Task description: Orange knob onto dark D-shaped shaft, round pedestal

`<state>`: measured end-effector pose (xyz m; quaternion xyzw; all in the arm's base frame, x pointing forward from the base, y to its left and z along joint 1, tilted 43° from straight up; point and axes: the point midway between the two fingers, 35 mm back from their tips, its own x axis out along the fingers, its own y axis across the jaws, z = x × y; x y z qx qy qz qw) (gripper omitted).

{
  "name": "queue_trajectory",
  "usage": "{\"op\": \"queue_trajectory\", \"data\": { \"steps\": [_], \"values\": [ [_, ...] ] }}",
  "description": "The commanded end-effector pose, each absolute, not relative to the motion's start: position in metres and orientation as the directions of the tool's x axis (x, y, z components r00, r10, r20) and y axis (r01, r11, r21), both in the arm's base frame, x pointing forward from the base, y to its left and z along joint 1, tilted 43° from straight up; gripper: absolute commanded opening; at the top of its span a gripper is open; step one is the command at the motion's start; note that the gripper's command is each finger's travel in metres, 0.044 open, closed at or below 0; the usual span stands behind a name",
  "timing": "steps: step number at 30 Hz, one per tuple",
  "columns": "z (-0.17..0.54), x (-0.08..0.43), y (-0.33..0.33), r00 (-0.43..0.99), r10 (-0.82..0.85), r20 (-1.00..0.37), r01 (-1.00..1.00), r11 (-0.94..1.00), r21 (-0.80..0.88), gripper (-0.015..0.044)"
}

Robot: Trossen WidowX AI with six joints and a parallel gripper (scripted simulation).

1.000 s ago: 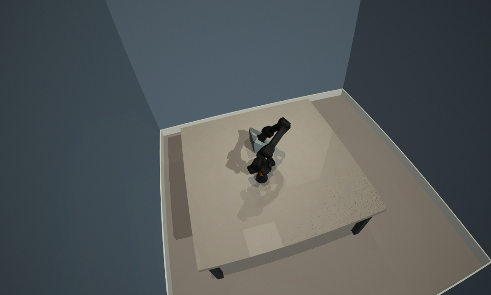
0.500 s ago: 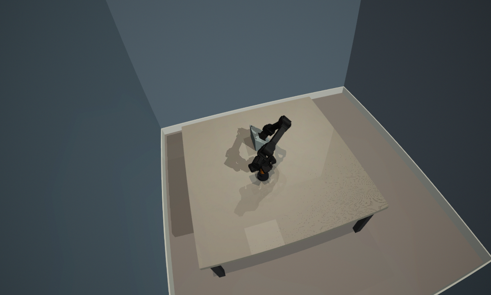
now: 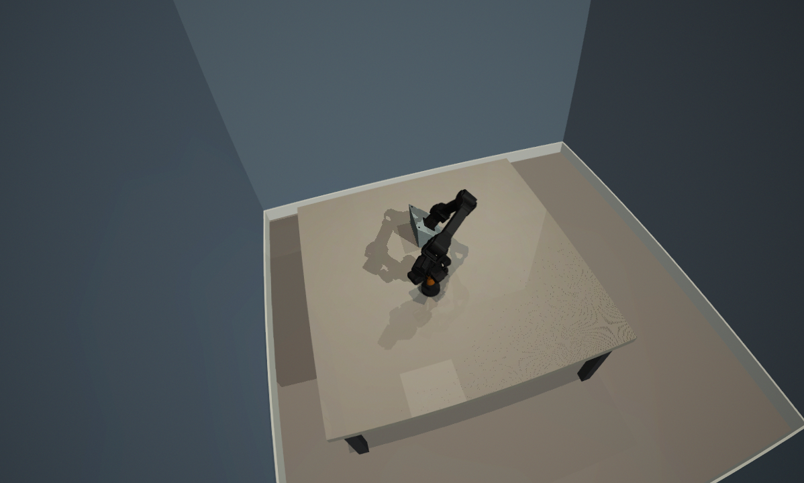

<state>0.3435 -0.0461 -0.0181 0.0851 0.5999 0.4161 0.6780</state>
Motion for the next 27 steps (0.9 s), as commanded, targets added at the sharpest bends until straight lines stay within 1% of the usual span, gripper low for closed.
{"op": "queue_trajectory", "data": {
  "steps": [1, 27],
  "values": [
    [-0.019, 0.3432, -0.0449, -0.063, 0.668, -0.741, -0.47, 0.635, 0.613, 0.0],
    [-0.0183, 0.3416, -0.0448, -0.064, 0.668, -0.741, -0.47, 0.635, 0.613, 0.0]
  ]
}}
